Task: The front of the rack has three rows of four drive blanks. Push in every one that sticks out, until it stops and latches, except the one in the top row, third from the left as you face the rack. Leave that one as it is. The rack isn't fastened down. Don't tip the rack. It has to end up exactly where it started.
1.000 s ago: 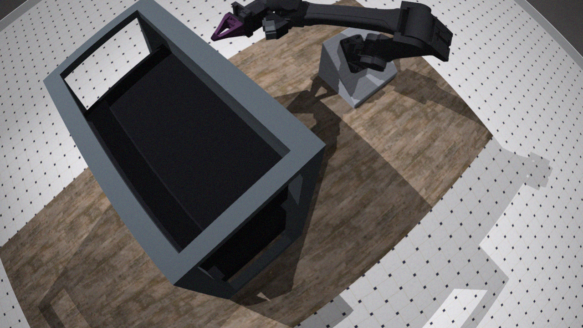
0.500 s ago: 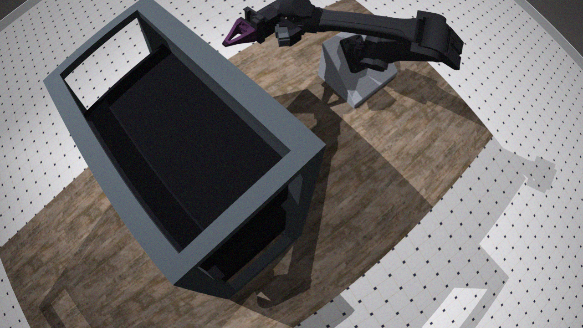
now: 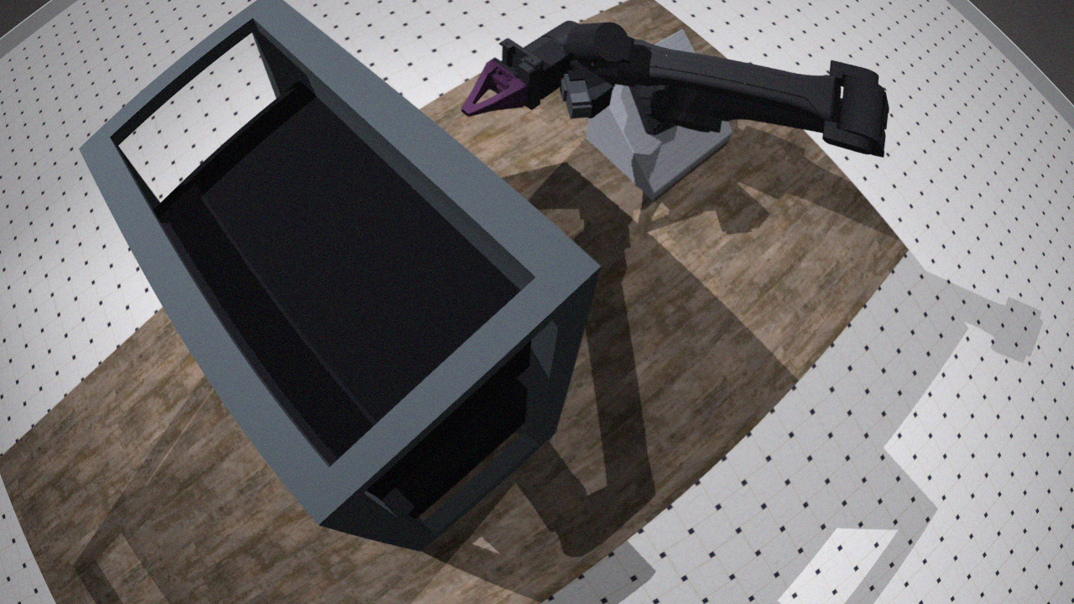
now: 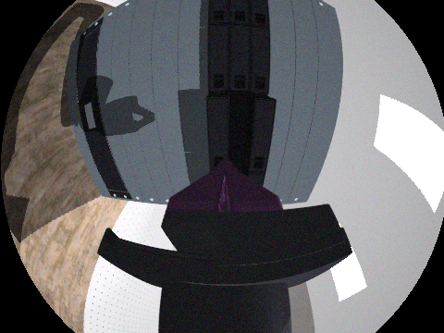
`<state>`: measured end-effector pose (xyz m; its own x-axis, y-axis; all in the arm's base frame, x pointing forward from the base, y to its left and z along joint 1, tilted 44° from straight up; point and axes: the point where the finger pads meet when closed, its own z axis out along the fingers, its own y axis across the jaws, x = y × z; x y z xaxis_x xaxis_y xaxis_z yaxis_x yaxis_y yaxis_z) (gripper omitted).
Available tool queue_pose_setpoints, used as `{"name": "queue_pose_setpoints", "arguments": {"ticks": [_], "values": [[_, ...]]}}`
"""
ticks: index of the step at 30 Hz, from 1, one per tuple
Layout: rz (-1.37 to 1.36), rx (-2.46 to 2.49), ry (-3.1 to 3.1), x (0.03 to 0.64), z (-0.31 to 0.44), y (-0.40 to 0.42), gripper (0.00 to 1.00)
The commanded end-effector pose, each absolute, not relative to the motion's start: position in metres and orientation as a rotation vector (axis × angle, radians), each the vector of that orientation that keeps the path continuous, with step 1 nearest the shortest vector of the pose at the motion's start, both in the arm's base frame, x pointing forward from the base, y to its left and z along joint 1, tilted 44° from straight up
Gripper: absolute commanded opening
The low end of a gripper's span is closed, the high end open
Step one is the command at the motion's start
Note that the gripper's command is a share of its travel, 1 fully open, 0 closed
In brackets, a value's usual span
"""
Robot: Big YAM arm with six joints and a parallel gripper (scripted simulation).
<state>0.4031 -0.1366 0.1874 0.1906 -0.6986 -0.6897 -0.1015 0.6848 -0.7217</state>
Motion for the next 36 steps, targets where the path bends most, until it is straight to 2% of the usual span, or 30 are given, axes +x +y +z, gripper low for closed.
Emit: {"name": "queue_pose_setpoints", "arguments": {"ticks": [1,11,16,17,36], "values": [[-0.465,-0.744,1.371,0.403,0.173,-0.137,0.00],[-0.486,-0.761,1.323,0.479,0.193,-0.126,0.00],[-0.506,-0.744,1.335,0.477,0.193,-0.138,0.00],[-0.506,-0.743,1.339,0.461,0.190,-0.131,0.00],[-0.475,-0.758,1.342,0.464,0.179,-0.117,0.00]]}}
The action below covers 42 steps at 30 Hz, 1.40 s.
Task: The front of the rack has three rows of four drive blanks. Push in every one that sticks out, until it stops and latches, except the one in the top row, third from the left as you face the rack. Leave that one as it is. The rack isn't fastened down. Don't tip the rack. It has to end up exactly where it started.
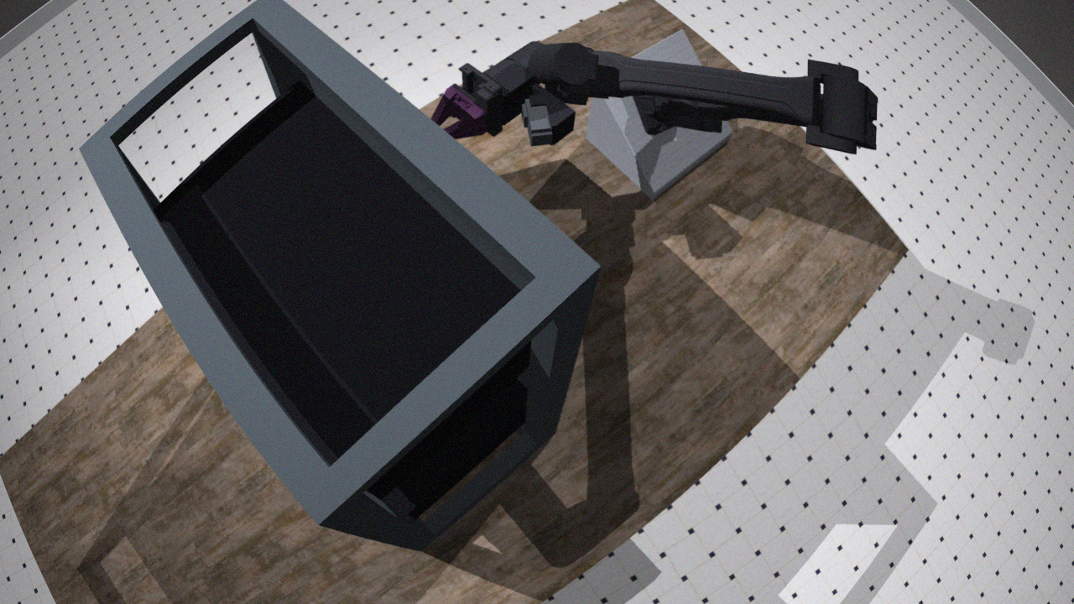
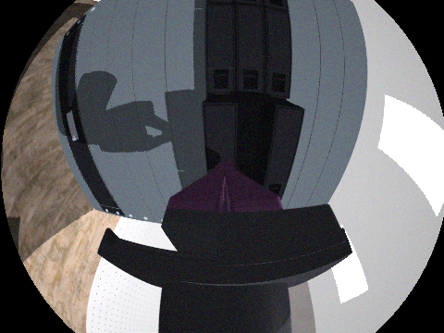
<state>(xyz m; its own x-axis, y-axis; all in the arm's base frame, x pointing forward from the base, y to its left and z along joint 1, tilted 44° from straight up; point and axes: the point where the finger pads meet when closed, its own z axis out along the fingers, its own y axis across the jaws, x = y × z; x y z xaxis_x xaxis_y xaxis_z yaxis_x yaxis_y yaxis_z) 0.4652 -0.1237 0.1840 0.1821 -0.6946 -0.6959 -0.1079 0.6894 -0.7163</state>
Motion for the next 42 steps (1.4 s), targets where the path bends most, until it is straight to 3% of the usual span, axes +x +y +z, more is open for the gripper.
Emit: {"name": "queue_pose_setpoints", "arguments": {"ticks": [1,42], "values": [[-0.473,-0.758,1.343,0.464,0.179,-0.117,0.00],[-0.484,-0.760,1.324,0.502,0.192,-0.116,0.00]]}}
